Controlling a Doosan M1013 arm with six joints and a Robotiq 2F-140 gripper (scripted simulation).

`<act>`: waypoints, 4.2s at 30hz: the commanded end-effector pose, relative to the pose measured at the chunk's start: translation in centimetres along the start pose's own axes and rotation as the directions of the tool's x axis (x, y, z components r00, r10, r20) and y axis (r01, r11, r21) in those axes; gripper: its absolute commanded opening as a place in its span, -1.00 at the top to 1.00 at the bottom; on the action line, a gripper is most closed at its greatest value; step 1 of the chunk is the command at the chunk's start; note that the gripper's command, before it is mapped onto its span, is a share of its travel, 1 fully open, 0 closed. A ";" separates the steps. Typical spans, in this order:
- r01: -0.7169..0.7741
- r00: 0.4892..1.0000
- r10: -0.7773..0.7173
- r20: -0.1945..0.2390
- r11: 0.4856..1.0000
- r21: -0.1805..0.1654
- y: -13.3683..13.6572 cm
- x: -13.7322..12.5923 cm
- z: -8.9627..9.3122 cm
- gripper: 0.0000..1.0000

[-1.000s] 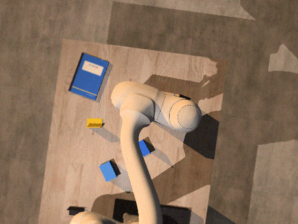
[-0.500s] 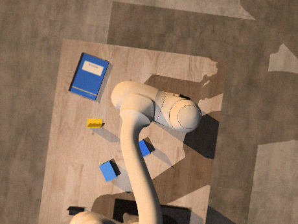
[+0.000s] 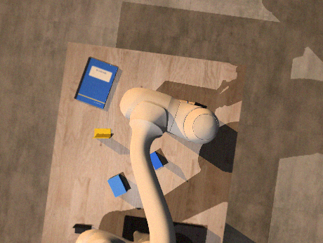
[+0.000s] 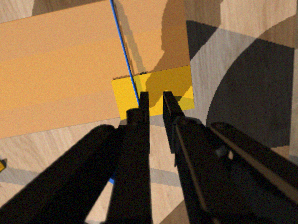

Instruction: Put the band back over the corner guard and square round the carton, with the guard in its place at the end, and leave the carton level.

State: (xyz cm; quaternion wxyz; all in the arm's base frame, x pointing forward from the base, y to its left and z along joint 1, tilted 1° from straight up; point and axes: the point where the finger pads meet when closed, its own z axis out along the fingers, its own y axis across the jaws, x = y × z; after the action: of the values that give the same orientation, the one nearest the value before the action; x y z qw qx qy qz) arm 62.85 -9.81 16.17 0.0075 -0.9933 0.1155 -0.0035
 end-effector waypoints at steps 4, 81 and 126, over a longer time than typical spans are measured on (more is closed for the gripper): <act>0.000 1.000 0.000 -0.001 1.000 0.000 0.0 0.0 -0.5 0.63; 0.221 0.975 -0.221 -0.001 0.975 0.000 -3.7 8.4 -1.7 0.63; 0.221 0.975 -0.221 -0.001 0.975 0.000 -3.7 8.4 0.5 0.63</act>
State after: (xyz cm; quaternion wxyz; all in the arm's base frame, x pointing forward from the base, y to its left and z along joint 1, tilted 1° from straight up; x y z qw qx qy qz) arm 71.86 -8.13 15.73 0.0070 -1.0000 0.0045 -0.0043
